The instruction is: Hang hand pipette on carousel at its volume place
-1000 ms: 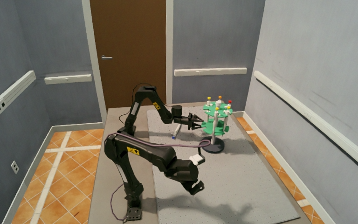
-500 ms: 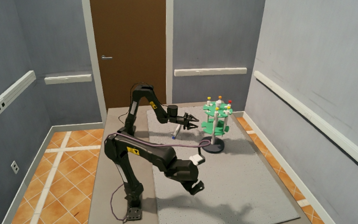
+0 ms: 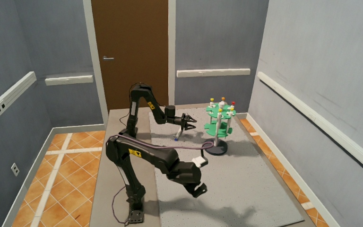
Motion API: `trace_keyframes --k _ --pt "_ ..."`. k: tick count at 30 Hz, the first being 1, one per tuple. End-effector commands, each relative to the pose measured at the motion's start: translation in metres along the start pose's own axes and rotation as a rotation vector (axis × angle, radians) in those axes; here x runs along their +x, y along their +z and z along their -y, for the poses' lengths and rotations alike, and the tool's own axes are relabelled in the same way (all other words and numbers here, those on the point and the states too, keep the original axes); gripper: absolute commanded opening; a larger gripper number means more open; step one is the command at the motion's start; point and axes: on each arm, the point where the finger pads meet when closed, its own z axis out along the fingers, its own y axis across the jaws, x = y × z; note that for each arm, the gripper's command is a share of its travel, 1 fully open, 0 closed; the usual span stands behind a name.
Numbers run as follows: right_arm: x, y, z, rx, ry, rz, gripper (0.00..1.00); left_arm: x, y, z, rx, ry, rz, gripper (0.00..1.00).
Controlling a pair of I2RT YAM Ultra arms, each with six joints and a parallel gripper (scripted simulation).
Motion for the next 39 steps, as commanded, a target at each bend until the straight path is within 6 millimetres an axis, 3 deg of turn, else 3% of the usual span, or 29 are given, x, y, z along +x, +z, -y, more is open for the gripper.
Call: trace_keyframes --k 1,4,5,8,10,13,15,28,29,32,39 --pt "-0.006 -0.003 0.004 0.007 -0.010 0.028 1.00 -0.002 -0.012 0.013 0.033 0.016 -0.003 0.49" --pt "-0.006 -0.003 0.004 0.007 -0.010 0.028 1.00 0.000 -0.011 0.010 0.023 0.007 -0.004 0.49" --pt "-0.006 -0.003 0.004 0.007 -0.010 0.028 1.00 -0.005 -0.023 0.008 -0.008 0.043 -0.014 1.00" --pt "-0.006 -0.003 0.004 0.007 -0.010 0.028 1.00 -0.017 -0.040 0.012 -0.054 0.136 -0.047 1.00" --pt "-0.006 -0.003 0.004 0.007 -0.010 0.028 1.00 -0.027 -0.045 0.033 -0.046 0.215 -0.065 1.00" --pt "-0.006 -0.003 0.004 0.007 -0.010 0.028 1.00 -0.039 -0.063 0.038 -0.094 0.312 -0.096 1.00" --pt "-0.006 -0.003 0.004 0.007 -0.010 0.028 1.00 -0.039 -0.063 0.038 -0.094 0.312 -0.096 1.00" --pt "-0.006 -0.003 0.004 0.007 -0.010 0.028 1.00 -0.091 -0.142 0.059 -0.265 0.695 -0.195 1.00" --pt "-0.006 -0.003 0.004 0.007 -0.010 0.028 1.00 -0.098 -0.145 0.049 -0.288 0.697 -0.206 1.00" --pt "-0.006 -0.003 0.004 0.007 -0.010 0.028 1.00 -0.102 -0.151 0.050 -0.297 0.724 -0.211 1.00" --pt "-0.006 -0.003 0.004 0.007 -0.010 0.028 1.00 -0.132 -0.194 0.060 -0.407 0.920 -0.255 1.00"
